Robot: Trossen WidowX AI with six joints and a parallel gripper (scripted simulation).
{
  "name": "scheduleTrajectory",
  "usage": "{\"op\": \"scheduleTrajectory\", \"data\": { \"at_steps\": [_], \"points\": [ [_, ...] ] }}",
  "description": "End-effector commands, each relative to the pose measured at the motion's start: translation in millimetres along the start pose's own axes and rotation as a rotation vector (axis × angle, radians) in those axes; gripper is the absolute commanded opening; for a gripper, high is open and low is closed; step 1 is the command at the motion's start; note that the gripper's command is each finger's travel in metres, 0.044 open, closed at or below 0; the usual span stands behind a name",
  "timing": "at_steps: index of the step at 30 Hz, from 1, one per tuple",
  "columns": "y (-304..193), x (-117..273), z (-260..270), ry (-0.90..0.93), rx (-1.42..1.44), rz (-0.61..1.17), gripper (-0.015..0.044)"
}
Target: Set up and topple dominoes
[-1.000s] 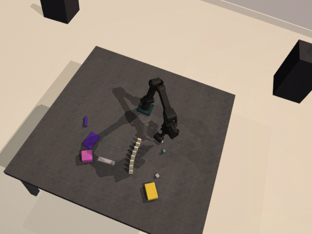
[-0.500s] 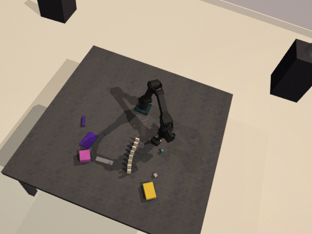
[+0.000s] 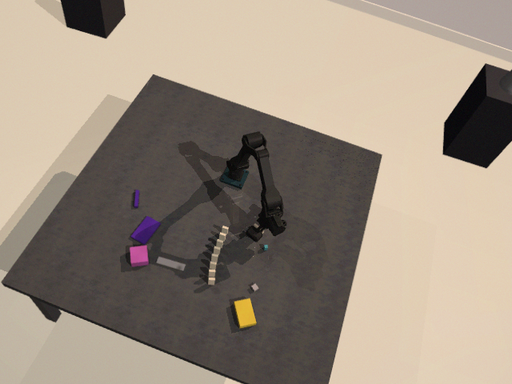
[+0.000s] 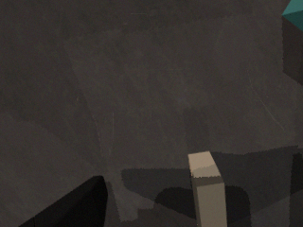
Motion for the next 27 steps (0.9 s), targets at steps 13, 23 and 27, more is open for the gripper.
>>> {"op": "scheduleTrajectory", "data": {
  "at_steps": [13,23,27],
  "points": [
    [-1,-2,1,0.005,0.005,0.002,0.0046],
    [-1,-2,1,0.005,0.005,0.002,0.0028],
    [-2,14,0,0.005,0.005,0.002,0.0028]
  ]
}}
Point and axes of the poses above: the point midway between the two fingers, 35 mm back from their tips, its own x axis back along the fingers, its own z axis across the jaws, y = z × x, the point moved 7 cm from there along x, back along the fingers, and after that the axes turned 1 degree about -x, right-handed, at the moved point
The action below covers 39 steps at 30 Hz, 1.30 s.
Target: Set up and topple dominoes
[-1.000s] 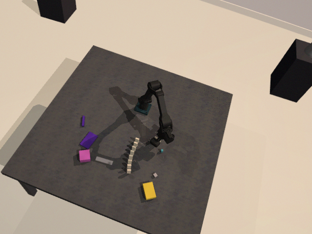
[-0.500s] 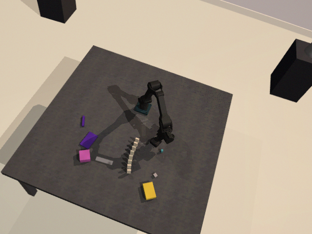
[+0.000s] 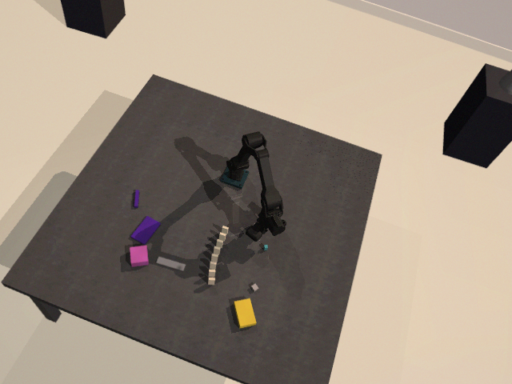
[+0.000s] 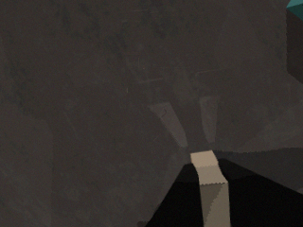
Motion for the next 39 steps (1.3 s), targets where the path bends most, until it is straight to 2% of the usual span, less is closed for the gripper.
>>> {"op": "scheduleTrajectory", "data": {
  "at_steps": [1,13,22,34,39],
  "points": [
    [-1,27,-1,0.001,0.005,-0.005,0.0028],
    [-10,152,-4,0.000,0.006,-0.004,0.0028],
    [-12,153,-2,0.001,-0.053,-0.004,0.0028],
    [-42,153,31,0.004,-1.121,0.000,0.0028],
    [-44,153,32,0.004,-1.181,0.000,0.0028]
  ]
}}
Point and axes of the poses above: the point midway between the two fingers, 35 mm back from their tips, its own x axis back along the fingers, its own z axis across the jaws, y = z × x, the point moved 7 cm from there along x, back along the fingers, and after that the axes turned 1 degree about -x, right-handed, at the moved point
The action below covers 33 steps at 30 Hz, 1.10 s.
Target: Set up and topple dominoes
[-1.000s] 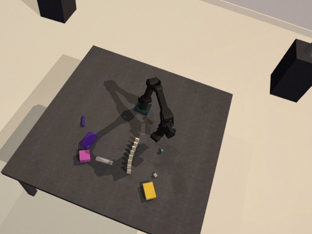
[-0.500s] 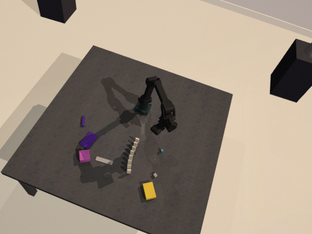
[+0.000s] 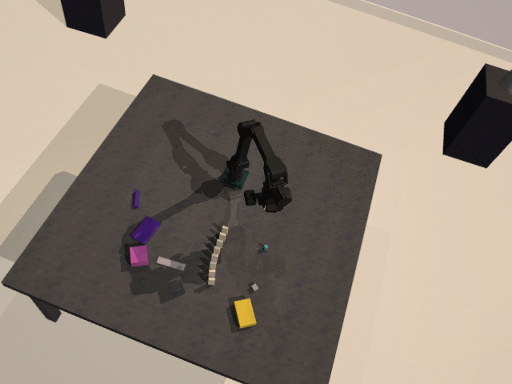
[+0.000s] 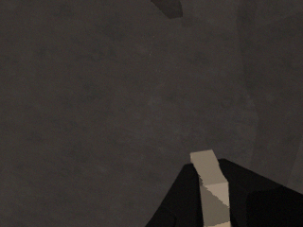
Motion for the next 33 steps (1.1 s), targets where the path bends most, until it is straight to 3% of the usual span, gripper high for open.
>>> {"op": "scheduleTrajectory", "data": {
  "at_steps": [1,17,33],
  "points": [
    [-23,-2,2,0.001,-0.473,0.008,0.0028],
    [-23,-3,2,-0.001,-0.471,0.004,0.0028],
    [-9,-40,26,-0.115,-0.297,-0.327,0.0028]
  ]
}}
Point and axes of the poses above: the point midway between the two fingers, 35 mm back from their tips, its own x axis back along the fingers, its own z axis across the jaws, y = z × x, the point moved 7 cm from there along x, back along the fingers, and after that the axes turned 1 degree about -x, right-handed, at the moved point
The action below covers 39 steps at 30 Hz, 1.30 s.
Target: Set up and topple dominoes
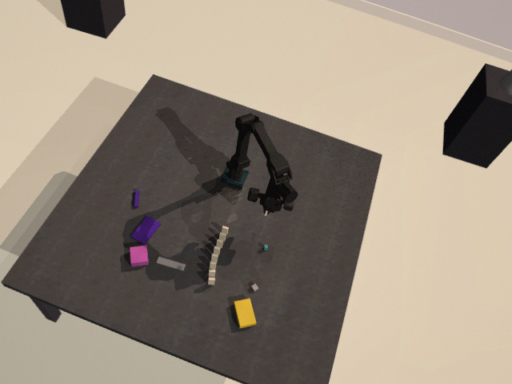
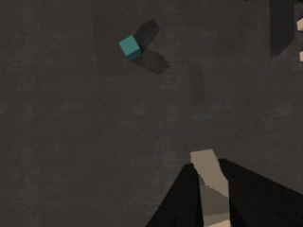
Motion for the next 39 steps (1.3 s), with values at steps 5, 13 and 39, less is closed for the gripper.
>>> {"op": "scheduleTrajectory", "data": {
  "at_steps": [5,13,39],
  "points": [
    [-6,-17,14,-0.019,0.081,-0.199,0.0028],
    [-14,-28,26,-0.030,0.129,-0.376,0.0028],
    [-58,-43,41,-0.049,0.139,-0.896,0.0028]
  ]
}}
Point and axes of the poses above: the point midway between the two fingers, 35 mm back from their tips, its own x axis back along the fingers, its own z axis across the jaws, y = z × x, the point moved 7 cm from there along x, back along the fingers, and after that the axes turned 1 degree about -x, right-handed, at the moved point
